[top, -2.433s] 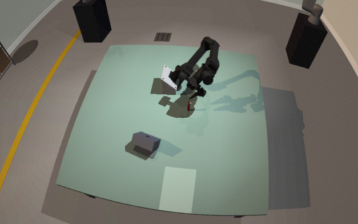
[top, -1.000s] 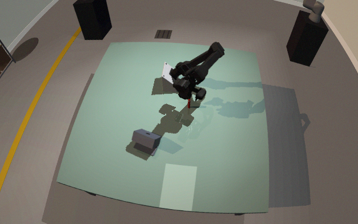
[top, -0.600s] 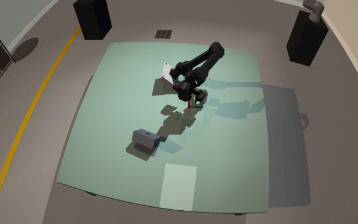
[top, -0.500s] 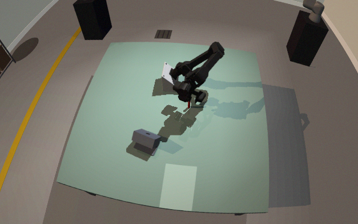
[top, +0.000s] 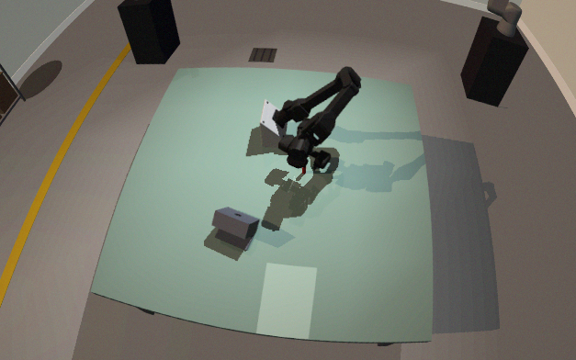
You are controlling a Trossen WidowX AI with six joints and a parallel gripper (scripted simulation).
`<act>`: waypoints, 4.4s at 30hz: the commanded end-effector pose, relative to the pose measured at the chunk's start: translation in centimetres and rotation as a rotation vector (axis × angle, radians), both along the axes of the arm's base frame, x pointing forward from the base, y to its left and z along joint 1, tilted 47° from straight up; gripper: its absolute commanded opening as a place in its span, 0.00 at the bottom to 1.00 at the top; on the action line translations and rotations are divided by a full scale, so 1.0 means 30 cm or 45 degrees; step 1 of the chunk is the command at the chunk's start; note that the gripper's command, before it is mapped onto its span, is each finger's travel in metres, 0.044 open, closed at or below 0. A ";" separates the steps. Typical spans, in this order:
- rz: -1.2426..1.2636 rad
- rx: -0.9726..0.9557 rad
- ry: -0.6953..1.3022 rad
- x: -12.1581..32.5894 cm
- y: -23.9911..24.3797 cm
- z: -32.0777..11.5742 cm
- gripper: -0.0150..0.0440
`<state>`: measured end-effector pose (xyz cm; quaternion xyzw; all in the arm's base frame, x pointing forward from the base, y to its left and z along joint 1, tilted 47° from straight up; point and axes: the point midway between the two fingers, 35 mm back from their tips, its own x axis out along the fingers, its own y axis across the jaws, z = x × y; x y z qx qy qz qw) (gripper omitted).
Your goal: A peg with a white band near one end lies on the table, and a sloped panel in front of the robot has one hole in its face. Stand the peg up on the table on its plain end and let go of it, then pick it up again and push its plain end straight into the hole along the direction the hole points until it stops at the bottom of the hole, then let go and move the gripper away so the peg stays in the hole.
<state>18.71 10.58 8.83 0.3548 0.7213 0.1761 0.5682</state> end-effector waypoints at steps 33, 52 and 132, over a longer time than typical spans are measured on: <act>0.002 0.005 0.002 -0.010 0.034 -0.029 0.25; 0.000 0.000 0.008 0.030 -0.116 0.106 0.25; -0.493 -0.105 -0.191 0.292 -0.296 -0.106 0.25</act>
